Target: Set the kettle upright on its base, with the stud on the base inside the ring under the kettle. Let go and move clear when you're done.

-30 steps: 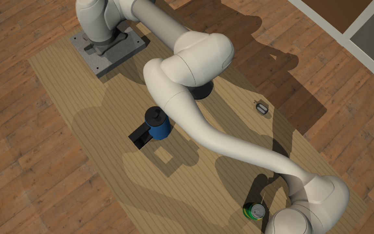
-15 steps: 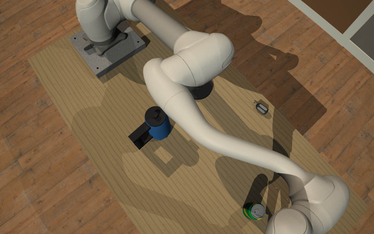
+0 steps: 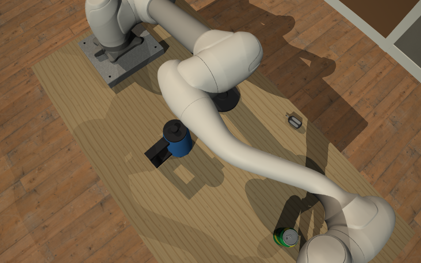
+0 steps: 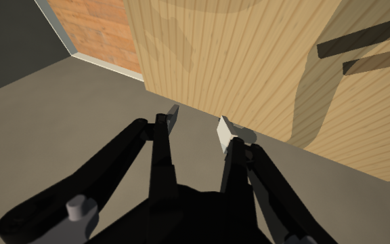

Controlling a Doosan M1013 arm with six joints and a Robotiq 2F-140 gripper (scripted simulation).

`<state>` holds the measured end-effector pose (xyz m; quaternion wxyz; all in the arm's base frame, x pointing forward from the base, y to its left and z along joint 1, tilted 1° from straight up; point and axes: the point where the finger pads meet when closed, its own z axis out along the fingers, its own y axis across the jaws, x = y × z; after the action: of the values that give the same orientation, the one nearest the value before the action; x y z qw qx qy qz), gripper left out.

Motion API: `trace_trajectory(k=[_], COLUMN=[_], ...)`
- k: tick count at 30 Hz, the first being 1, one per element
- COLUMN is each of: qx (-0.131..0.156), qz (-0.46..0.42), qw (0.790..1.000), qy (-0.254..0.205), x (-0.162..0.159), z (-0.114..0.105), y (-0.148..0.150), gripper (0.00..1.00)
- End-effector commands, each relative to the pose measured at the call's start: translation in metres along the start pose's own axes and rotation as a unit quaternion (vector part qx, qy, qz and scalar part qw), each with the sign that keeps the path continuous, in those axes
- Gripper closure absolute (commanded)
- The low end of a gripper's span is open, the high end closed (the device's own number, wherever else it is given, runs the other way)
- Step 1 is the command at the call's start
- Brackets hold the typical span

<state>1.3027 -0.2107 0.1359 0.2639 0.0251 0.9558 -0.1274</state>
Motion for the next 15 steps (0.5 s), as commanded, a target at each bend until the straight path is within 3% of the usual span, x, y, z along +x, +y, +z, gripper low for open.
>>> trace_trajectory(k=[1, 9, 15], qx=[-0.005, -0.011, -0.02], qz=[-0.023, -0.068, -0.125], qw=[1.0, 0.997, 0.991], qy=[0.008, 0.022, 0.041], x=[0.007, 0.018, 0.036], z=[-0.011, -0.034, -0.065], y=[-0.008, -0.021, -0.036], gripper=[0.48, 0.48, 0.48])
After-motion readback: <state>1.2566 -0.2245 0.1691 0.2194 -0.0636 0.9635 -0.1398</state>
